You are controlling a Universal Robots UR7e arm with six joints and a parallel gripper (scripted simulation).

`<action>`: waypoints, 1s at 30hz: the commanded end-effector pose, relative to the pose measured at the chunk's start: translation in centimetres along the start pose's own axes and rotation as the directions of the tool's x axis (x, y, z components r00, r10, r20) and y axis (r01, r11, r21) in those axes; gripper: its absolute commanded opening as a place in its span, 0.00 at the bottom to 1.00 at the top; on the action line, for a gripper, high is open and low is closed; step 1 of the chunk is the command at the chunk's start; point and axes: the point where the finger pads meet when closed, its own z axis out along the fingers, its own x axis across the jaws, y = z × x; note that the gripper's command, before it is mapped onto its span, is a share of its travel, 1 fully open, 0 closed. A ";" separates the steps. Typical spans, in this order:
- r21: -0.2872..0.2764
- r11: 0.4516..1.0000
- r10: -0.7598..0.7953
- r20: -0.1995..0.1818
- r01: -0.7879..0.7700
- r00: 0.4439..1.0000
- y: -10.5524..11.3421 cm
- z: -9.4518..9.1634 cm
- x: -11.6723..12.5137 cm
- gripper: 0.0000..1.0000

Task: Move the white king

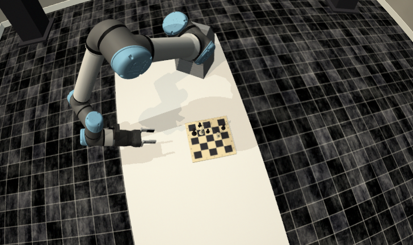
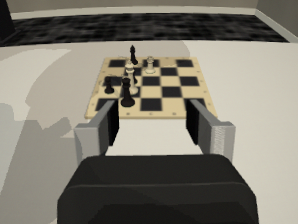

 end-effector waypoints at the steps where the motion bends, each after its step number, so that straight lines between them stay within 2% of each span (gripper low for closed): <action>1: -0.002 1.000 -0.001 0.000 0.001 1.000 -2.7 -1.3 0.1 1.00; 5: -0.002 1.000 -0.001 0.000 0.001 1.000 -4.7 -2.3 0.1 1.00; 8: -0.002 1.000 -0.001 0.000 0.001 1.000 -5.4 -2.7 0.1 1.00; 19: -0.007 1.000 -0.009 0.007 0.009 1.000 -5.2 -2.4 0.1 1.00; 24: -0.021 0.999 -0.038 0.037 0.039 0.999 -5.2 -1.4 -0.1 1.00; 28: -0.043 0.995 -0.084 0.085 0.088 0.993 -5.1 0.2 -0.4 1.00; 30: -0.043 0.995 -0.084 0.085 0.088 0.993 -5.1 0.2 -0.4 1.00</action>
